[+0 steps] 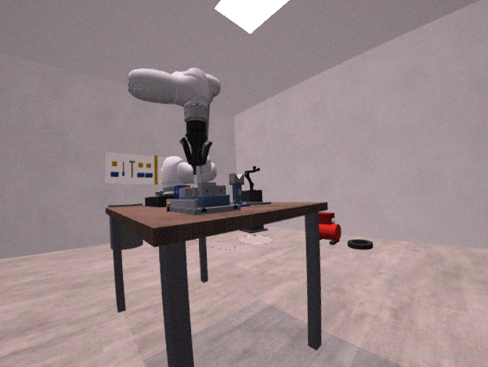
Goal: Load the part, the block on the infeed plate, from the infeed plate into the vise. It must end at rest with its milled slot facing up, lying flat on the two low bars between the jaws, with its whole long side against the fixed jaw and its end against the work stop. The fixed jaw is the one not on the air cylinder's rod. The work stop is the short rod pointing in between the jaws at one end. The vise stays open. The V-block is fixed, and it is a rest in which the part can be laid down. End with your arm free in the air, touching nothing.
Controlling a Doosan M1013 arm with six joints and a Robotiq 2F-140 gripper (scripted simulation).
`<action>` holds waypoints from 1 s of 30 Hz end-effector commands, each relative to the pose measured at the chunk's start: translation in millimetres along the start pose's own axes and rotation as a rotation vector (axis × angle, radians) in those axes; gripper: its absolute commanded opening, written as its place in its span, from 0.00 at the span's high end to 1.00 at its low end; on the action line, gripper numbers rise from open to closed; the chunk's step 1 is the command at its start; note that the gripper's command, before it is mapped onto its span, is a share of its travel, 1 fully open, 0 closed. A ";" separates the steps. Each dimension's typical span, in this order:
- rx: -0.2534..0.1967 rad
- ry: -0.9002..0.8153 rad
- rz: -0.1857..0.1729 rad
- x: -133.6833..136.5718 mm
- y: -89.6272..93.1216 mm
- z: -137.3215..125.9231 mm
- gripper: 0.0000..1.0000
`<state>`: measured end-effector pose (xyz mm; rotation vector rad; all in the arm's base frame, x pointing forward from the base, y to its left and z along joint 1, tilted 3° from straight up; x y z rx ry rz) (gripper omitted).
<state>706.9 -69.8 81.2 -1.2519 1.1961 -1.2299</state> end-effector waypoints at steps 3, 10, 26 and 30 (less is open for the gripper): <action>0.000 0.001 -0.002 -4.3 1.9 -1.6 1.00; 0.000 0.001 -0.002 -5.4 1.9 -1.7 1.00; 0.000 0.001 -0.002 -7.8 2.0 -2.0 1.00; 0.000 0.001 -0.002 -8.1 2.0 -2.0 1.00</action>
Point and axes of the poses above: the point where the finger pads meet when closed, its own y axis out along the fingers, its own x axis across the jaws, z = x × y, the point moved 2 cm from there along -y, back along the fingers, and after that the axes turned 6 degrees about y, right-handed, at the moved point
